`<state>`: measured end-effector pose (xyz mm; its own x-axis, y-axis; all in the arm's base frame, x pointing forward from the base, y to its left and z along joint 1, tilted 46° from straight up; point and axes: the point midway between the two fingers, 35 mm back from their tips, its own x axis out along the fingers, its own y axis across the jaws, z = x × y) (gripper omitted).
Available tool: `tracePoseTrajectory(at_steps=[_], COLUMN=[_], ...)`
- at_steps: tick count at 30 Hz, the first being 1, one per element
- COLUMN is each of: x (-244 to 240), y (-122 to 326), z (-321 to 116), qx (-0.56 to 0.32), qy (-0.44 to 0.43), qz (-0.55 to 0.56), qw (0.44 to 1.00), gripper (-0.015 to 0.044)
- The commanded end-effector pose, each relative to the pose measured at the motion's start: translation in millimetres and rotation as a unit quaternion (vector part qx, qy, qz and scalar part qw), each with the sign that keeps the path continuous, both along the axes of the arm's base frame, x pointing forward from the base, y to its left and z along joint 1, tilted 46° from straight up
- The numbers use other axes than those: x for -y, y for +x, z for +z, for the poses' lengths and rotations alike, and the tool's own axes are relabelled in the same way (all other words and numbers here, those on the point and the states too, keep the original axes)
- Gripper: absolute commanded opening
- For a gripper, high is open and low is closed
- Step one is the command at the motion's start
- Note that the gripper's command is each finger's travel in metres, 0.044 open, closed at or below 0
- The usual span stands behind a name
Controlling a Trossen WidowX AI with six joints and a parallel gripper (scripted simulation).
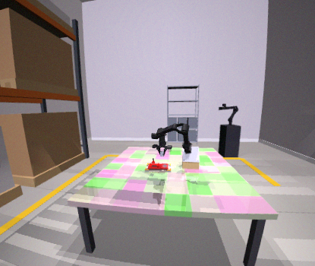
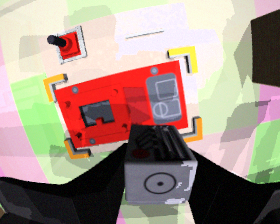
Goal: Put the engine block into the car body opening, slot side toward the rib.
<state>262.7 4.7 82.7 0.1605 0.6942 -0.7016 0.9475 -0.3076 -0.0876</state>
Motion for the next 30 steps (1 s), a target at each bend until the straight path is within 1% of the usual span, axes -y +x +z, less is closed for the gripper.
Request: tracePoseTrajectory(at_steps=[1,8,15,22,30], x=[-1.6,-3.4,-5.2,-7.0,-9.1], y=[0.4,0.7,1.1,1.4,1.7], z=[-0.5,-2.2,-3.8,-5.5,-7.3], qx=[0.034,0.109,0.183,0.255,0.334], qy=[-0.005,-0.023,-0.04,-0.056,-0.074], qz=[0.034,0.109,0.184,0.256,0.334], qw=[0.999,0.988,0.965,0.931,0.878], gripper=[0.0,0.0,0.0,0.0,0.0])
